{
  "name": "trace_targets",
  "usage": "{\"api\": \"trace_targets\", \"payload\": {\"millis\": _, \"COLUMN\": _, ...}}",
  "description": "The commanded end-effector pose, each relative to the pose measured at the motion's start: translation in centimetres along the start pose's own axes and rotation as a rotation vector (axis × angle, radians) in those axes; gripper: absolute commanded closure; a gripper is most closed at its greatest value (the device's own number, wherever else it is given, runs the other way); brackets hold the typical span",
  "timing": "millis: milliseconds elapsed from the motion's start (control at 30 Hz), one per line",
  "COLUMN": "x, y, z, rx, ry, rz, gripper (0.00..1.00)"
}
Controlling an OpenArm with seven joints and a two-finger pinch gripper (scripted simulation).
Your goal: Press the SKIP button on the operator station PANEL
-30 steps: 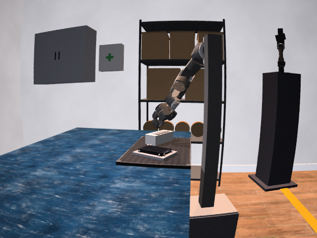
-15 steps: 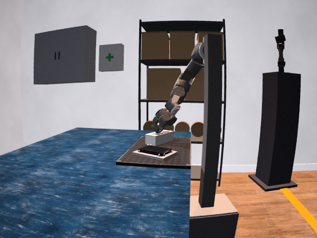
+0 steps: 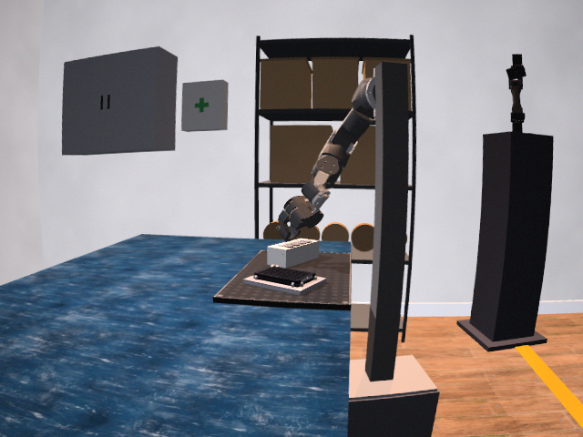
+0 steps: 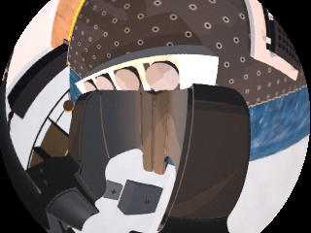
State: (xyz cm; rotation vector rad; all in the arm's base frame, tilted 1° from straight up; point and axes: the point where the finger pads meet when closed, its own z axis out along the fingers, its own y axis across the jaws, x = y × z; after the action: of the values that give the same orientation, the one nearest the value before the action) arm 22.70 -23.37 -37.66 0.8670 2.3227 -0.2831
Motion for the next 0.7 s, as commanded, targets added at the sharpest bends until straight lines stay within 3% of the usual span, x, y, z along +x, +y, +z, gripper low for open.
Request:
{"api": "trace_targets", "payload": {"millis": 0, "x": -0.03, "y": -0.05, "z": -0.04, "rx": 0.004, "ry": 0.002, "rz": -0.001, "gripper": 1.00}}
{"api": "trace_targets", "payload": {"millis": 667, "x": 0.39, "y": -0.30, "z": -0.24, "rx": 0.006, "ry": 0.004, "rz": -0.005, "gripper": 1.00}}
